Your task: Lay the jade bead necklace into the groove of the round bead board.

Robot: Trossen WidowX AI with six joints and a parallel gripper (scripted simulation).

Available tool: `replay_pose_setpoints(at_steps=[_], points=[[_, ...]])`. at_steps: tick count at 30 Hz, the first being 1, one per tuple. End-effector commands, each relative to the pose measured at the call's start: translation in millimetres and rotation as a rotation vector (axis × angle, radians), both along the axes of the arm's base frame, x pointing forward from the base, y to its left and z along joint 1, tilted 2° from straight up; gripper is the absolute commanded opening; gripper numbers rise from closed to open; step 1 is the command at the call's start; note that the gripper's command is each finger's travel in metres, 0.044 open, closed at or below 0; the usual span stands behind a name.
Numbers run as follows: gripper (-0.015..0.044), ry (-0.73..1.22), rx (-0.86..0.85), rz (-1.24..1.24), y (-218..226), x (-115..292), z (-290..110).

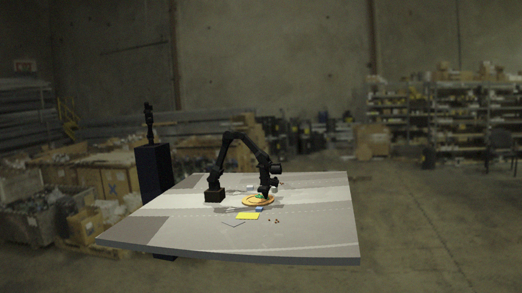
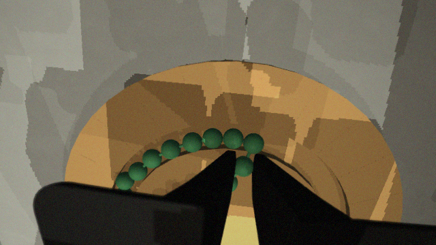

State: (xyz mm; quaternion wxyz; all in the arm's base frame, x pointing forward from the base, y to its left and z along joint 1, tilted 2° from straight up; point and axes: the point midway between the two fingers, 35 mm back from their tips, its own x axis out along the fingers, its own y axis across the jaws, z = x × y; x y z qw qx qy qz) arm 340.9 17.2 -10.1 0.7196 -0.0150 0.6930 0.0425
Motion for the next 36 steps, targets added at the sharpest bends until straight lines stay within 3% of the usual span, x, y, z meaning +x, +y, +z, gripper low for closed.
replay_pose_setpoints(at_steps=[1,26,36], points=[[0.0000,0.001,0.000,-0.001,0,0,2],[0.0000,0.004,-0.001,-0.003,-17,9,-2],[0.0263,0.000,-0.002,-0.006,-17,9,1]])
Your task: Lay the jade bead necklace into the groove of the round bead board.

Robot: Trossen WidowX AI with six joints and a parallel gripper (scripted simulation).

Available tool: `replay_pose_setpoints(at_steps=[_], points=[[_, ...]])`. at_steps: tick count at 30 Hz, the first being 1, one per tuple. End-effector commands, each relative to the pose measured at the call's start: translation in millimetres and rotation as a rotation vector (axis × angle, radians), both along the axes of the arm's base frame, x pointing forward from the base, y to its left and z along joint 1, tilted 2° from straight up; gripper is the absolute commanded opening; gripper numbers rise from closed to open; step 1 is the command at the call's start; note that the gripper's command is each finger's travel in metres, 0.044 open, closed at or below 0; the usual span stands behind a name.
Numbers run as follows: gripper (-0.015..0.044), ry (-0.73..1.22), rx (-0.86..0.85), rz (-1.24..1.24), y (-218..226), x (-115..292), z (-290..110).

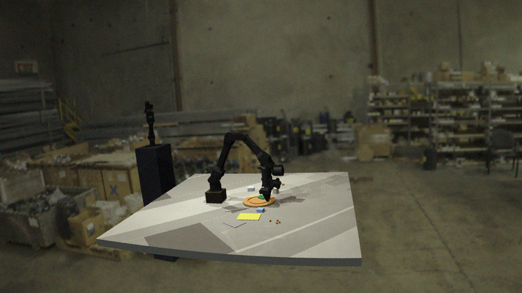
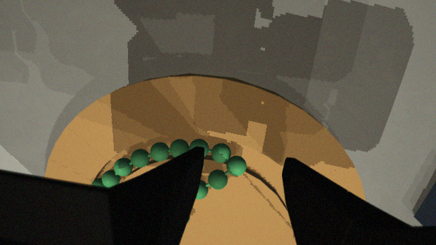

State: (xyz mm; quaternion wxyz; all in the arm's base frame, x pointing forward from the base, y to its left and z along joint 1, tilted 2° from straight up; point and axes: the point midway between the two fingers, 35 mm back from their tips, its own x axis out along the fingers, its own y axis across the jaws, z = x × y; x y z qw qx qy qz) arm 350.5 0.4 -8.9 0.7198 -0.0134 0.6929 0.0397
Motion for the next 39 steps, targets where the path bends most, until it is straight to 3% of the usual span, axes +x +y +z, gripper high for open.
replay_pose_setpoints(at_steps=[1,7,39], points=[[0.0289,0.000,0.000,0.000,0.1,-0.1,0.2],[0.0440,0.004,0.000,0.000,0.0,-1.2,1.5],[0.0440,0.004,0.001,0.003,-0.1,-1.3,4.5]])
